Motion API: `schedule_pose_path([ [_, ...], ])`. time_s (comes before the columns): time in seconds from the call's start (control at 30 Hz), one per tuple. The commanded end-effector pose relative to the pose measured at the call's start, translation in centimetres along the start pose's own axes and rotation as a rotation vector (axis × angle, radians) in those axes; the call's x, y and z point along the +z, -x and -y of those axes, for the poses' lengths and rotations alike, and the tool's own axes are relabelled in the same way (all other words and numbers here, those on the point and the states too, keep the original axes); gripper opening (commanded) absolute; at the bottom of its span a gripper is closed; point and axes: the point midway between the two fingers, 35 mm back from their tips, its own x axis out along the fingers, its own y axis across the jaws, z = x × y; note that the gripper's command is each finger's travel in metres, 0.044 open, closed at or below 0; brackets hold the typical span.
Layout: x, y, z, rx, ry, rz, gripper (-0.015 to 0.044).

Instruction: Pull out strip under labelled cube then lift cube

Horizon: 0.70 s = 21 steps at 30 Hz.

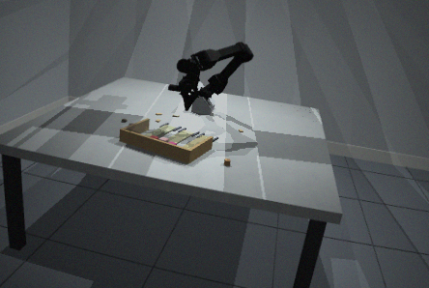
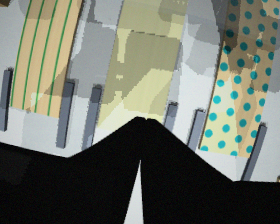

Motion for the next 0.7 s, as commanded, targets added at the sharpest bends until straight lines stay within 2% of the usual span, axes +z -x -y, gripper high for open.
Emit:
schedule_pose_path([
  [0.0,-0.5,-3.2,-0.8,-0.031,-0.042,-0.237,0.0],
  [0.67,-0.6,-4.7,-0.7,-0.031,-0.042,-0.237,0.0],
])
